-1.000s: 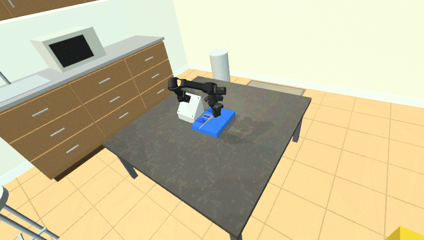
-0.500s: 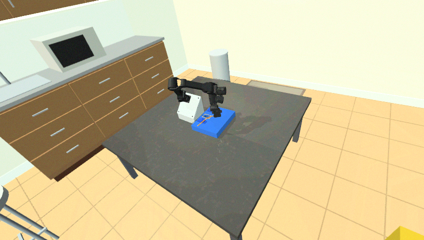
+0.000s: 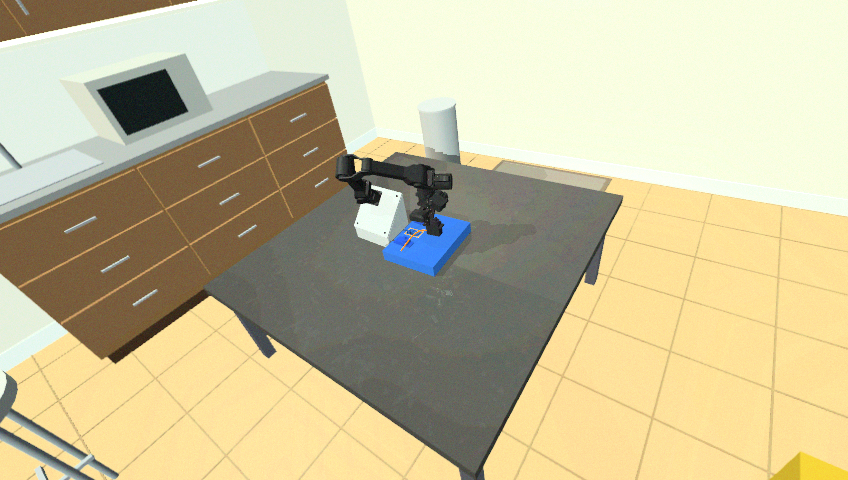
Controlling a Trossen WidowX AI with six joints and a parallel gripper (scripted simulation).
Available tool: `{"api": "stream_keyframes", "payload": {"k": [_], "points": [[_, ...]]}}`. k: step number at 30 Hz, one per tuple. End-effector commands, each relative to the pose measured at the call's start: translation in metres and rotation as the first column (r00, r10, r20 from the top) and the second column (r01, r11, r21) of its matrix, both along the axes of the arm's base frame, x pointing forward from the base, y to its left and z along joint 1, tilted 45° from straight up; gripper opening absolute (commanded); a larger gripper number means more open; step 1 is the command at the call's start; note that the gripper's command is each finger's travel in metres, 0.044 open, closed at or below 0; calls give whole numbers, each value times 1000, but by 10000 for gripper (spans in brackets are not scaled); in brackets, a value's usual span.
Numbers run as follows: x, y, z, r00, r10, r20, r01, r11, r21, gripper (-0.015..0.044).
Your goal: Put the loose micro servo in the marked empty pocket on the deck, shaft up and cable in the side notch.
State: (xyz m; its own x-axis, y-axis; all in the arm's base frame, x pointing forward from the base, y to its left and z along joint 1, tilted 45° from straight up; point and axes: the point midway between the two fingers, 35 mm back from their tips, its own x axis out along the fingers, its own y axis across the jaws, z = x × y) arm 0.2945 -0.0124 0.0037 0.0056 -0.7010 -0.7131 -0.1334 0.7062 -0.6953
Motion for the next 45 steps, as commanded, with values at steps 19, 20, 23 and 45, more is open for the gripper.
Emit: {"api": "stream_keyframes", "payload": {"k": [19, 20, 23, 45], "points": [[-43, 1, 0, 995, -73, 70, 73, 997, 9, 0], [-47, 0, 0, 995, -73, 70, 73, 997, 9, 0], [-60, 0, 0, 995, -73, 69, 73, 997, 9, 0], [-109, -7, -6, 995, -73, 66, 73, 997, 9, 0]]}}
